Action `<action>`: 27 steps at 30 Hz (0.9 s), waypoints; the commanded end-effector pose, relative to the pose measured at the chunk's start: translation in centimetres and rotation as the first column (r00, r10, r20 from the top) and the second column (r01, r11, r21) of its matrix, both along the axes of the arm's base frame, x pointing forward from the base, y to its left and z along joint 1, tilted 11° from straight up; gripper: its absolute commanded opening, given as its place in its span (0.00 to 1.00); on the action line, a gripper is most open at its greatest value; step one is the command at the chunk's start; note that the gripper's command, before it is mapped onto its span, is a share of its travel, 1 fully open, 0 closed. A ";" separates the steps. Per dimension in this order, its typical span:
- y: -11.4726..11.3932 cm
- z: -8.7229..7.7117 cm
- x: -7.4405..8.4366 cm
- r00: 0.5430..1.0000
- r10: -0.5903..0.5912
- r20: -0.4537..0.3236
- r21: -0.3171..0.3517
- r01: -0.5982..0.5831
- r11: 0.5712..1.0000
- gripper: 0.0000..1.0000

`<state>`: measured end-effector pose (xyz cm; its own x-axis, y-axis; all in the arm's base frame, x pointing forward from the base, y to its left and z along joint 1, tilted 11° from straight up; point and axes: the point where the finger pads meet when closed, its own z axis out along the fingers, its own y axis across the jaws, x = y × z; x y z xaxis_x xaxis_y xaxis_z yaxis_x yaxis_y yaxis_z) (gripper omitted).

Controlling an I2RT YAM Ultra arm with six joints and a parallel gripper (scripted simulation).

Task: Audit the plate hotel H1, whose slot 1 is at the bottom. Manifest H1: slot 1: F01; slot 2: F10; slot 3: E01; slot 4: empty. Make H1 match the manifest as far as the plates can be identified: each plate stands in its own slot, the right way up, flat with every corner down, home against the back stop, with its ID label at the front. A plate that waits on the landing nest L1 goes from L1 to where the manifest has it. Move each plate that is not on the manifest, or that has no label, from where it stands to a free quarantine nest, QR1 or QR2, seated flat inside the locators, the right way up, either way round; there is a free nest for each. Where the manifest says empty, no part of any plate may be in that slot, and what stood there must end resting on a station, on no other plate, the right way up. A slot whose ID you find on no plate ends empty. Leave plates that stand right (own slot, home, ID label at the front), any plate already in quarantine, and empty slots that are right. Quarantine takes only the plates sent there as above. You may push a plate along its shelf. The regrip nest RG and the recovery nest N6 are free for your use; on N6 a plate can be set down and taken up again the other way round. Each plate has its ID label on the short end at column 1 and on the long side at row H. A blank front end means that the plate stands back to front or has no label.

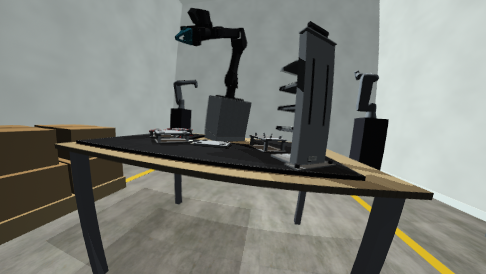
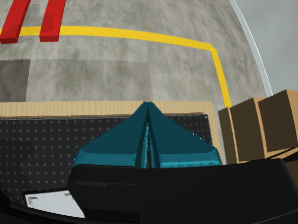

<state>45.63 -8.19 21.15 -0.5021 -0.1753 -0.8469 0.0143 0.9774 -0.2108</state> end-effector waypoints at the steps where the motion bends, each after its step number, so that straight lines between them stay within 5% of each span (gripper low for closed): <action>1: 0.3 0.2 -0.1 0.999 0.014 -0.042 0.029 -0.013 0.999 0.00; 13: 1.8 -2.8 -0.4 0.998 0.019 -0.059 0.037 -0.017 0.999 0.00; 19: 2.6 -4.5 -0.9 0.979 0.058 -0.194 0.092 -0.041 0.995 0.00; 27: 3.8 -6.8 -1.5 0.979 0.058 -0.194 0.093 -0.041 0.995 0.00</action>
